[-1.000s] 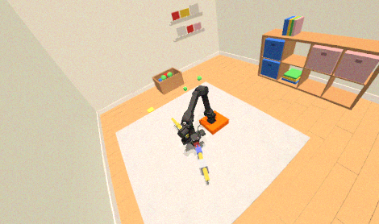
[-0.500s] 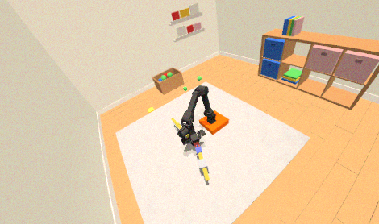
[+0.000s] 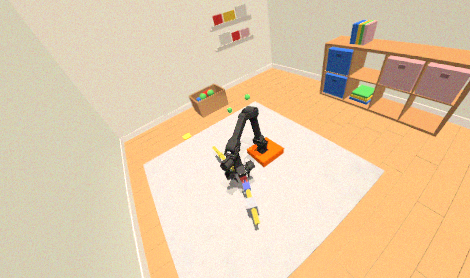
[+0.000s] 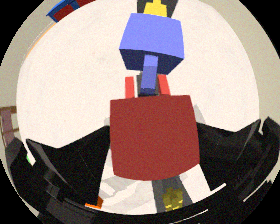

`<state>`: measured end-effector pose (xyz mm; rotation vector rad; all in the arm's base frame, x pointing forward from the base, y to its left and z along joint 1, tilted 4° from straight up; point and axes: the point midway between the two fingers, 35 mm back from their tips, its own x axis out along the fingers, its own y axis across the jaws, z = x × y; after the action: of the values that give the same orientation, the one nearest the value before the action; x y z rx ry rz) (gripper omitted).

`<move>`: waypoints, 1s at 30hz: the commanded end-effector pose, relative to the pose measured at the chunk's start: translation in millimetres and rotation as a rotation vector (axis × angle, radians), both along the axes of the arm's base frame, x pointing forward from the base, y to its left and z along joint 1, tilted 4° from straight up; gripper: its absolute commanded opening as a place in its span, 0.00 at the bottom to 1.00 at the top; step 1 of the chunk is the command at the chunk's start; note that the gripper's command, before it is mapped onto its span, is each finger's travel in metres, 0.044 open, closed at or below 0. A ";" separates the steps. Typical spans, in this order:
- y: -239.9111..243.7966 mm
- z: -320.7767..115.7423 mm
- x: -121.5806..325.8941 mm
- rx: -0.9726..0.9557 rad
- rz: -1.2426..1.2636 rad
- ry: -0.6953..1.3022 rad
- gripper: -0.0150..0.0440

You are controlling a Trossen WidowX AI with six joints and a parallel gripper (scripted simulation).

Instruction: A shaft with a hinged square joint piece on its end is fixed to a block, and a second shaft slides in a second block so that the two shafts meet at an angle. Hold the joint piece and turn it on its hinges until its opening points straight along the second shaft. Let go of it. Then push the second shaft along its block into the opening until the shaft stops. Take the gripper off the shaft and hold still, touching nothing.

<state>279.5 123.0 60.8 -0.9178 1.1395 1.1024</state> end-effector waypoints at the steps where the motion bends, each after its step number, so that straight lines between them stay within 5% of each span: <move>1: -0.1 0.0 0.1 -0.001 0.000 -0.001 0.99; 13: 0.2 0.7 0.1 -0.020 -0.002 0.008 1.00; 30: 5.4 28.7 -0.1 -0.449 0.000 0.096 1.00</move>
<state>278.9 130.6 89.0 -1.2073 1.4777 0.9304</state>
